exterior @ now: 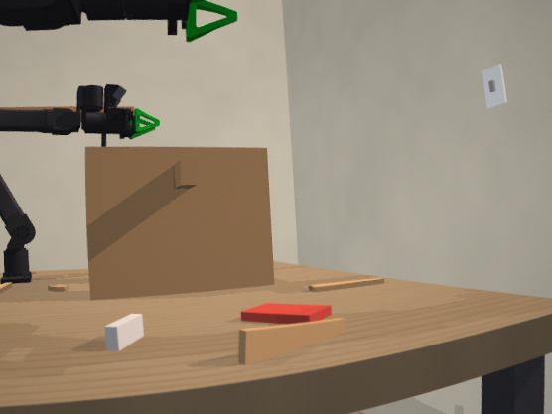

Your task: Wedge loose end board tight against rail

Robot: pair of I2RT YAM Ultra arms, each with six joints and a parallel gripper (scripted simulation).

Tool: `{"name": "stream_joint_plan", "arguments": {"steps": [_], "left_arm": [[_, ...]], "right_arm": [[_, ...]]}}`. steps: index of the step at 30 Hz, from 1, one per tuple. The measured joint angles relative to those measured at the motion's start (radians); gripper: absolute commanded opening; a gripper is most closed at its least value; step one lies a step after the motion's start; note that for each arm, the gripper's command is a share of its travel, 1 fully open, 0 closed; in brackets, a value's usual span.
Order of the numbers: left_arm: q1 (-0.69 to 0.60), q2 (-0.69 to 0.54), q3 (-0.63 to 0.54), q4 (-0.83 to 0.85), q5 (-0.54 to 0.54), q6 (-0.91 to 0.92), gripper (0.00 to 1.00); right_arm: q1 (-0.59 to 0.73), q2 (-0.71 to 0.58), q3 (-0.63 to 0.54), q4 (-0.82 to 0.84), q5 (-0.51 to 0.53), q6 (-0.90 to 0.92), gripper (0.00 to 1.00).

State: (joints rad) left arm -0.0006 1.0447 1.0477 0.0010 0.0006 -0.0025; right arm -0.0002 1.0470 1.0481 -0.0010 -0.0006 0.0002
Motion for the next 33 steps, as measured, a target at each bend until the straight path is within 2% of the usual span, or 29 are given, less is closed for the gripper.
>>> {"name": "stream_joint_plan", "arguments": {"steps": [6,7,25,33], "left_arm": [[0.001,0.000,0.000,0.000,0.000,0.001,0.52],[0.001,0.000,0.000,0.000,0.000,0.002,0.52],[0.000,0.004,-0.001,-0.001,-0.002,0.002,0.52],[-0.037,0.026,0.022,-0.068,-0.020,-0.027,0.52]], "right_arm": [[0.000,-0.001,0.000,0.001,0.000,0.000,1.00],[0.000,-0.001,0.000,0.001,0.000,0.000,0.52],[0.001,0.000,-0.001,0.002,0.002,0.000,0.52],[0.042,0.025,0.020,-0.068,0.021,0.031,0.52]]}}
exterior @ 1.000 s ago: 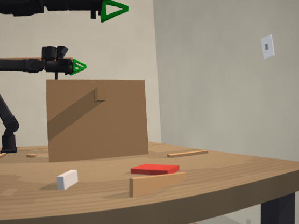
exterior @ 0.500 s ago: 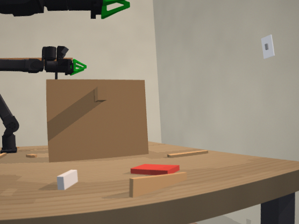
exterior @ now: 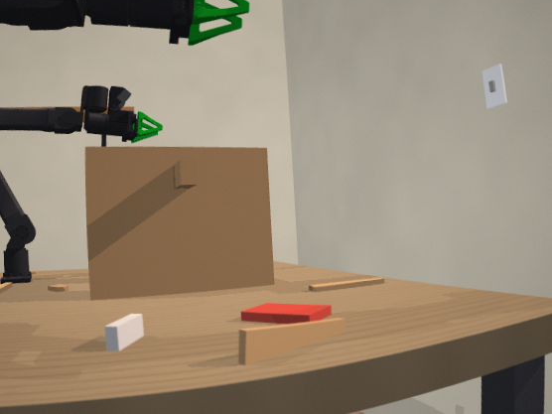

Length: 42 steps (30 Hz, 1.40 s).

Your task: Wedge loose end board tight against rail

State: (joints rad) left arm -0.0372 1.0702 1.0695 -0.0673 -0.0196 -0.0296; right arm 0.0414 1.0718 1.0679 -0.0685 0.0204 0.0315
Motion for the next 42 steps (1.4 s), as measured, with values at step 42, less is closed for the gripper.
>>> {"name": "stream_joint_plan", "arguments": {"steps": [42], "left_arm": [[-0.697,0.413,0.616,-1.076,-0.311,-0.510,0.52]], "right_arm": [[0.773,0.416,0.623,-1.088,0.326,0.541,0.52]]}}
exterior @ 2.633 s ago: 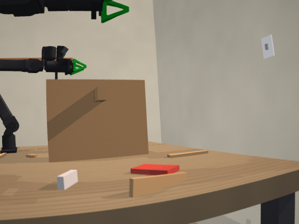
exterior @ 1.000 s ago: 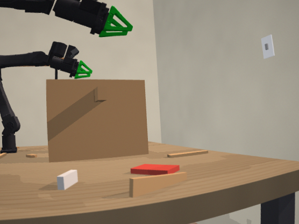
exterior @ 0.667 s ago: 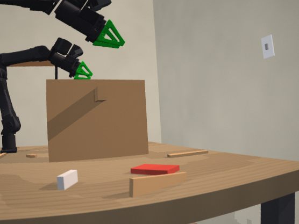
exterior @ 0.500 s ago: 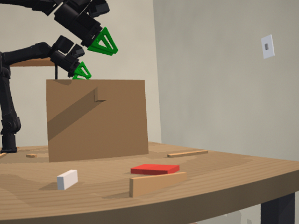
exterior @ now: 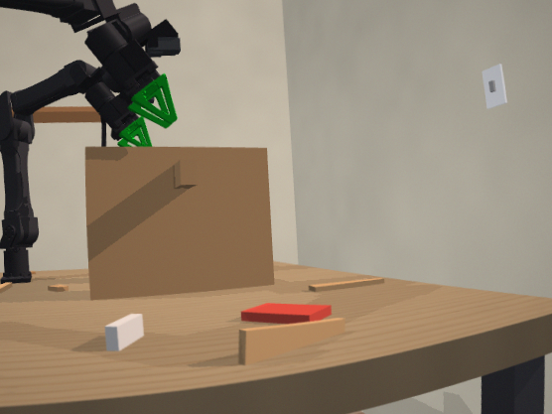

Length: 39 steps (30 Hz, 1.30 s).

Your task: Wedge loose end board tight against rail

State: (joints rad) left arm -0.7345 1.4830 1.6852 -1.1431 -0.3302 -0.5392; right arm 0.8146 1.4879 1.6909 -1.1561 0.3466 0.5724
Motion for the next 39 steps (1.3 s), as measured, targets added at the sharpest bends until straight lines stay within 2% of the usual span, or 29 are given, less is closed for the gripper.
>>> {"name": "stream_joint_plan", "arguments": {"steps": [8,15,39], "left_arm": [[-0.068,0.056,0.078,-0.142,-0.034,-0.068,0.52],[-0.101,0.066,0.104,-0.187,-0.045,-0.088,0.52],[-0.102,0.030,-0.053,-0.095,-0.047,-0.088,0.52]], "right_arm": [[0.077,0.058,0.080,-0.144,0.036,0.072,0.52],[0.113,0.069,0.108,-0.191,0.047,0.094,0.52],[0.114,0.069,0.113,-0.193,0.048,0.094,0.52]]}}
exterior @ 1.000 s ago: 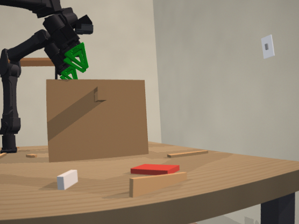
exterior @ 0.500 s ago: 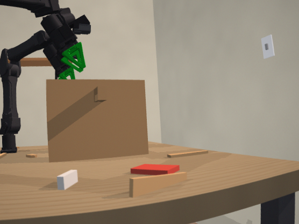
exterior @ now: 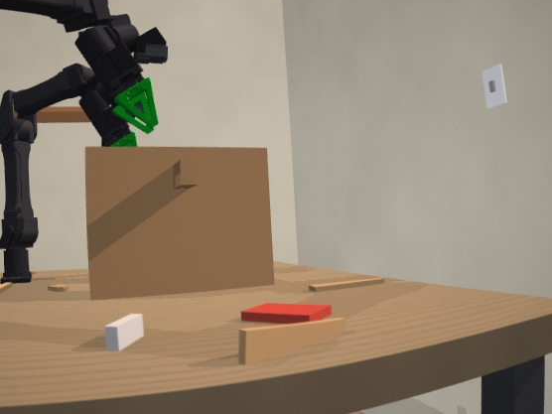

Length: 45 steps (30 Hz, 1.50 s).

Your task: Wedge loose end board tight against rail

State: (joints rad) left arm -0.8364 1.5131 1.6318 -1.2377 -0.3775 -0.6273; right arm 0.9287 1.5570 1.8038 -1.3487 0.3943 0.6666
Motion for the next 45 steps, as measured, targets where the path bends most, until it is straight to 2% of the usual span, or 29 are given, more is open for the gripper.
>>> {"name": "stream_joint_plan", "arguments": {"steps": [22,23,39,45], "left_arm": [[0.001,-0.037,-0.122,0.100,-0.003,0.002,0.52],[0.001,-0.037,-0.123,0.101,-0.003,0.002,0.00],[0.001,-0.040,-0.126,0.108,0.002,0.001,0.00],[0.001,-0.040,-0.126,0.108,0.002,0.001,0.00]], "right_arm": [[0.000,0.000,0.000,0.000,0.000,0.000,0.52],[0.000,0.000,0.000,0.000,0.000,0.000,0.52],[0.000,0.000,0.000,0.000,0.000,0.000,0.52],[0.000,-0.008,-0.044,0.019,0.000,0.000,0.52]]}}
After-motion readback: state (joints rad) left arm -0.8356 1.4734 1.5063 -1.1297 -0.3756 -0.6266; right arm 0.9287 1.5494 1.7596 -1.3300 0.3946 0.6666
